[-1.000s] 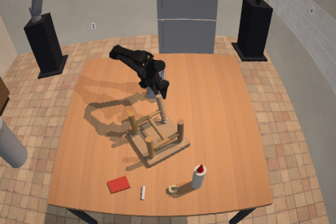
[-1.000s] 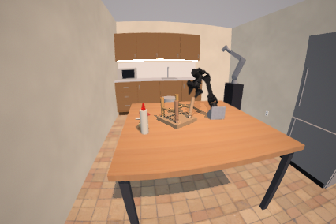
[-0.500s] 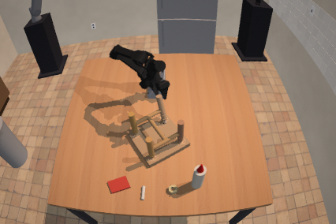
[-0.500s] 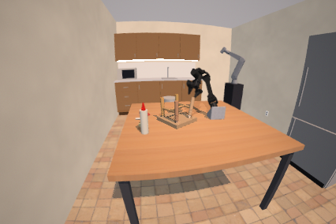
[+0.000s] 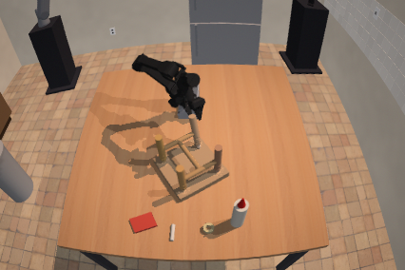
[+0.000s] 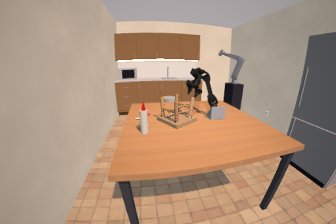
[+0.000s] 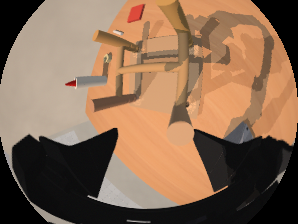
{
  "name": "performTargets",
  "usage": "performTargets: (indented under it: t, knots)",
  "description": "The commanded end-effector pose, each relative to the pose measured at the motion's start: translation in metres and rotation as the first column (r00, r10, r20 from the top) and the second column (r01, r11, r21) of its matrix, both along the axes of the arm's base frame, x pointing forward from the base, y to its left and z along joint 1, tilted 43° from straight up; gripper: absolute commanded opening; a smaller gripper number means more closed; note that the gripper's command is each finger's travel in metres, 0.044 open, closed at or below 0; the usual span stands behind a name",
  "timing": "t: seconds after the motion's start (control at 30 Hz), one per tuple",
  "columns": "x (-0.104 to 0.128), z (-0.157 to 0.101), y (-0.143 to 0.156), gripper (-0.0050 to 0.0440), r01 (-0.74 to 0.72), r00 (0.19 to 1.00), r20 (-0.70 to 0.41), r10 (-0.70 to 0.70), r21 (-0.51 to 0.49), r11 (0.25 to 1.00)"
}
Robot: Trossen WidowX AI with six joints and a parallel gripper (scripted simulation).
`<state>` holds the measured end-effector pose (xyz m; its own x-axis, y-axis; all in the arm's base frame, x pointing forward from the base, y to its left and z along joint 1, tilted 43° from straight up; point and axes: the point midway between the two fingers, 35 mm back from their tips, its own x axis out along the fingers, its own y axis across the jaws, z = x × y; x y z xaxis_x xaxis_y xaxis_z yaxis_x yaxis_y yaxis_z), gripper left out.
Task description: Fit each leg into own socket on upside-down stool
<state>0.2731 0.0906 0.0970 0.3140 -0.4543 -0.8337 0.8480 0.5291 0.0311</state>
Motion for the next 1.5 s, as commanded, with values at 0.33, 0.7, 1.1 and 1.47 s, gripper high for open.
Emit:
performTargets:
  t: [0.33, 0.7, 1.1, 1.47]
  knots:
    - [0.006, -0.003, 0.000, 0.0440, 0.001, 1.000, 0.002, -0.001, -0.006, 1.000]
    - [0.008, -0.004, 0.001, 0.0440, 0.001, 1.000, 0.002, -0.001, -0.006, 1.000]
    - [0.012, -0.006, 0.002, 0.0440, 0.001, 1.000, 0.002, -0.001, -0.006, 1.000]
    - [0.015, -0.007, 0.003, 0.0440, 0.001, 1.000, 0.002, -0.001, -0.006, 1.000]
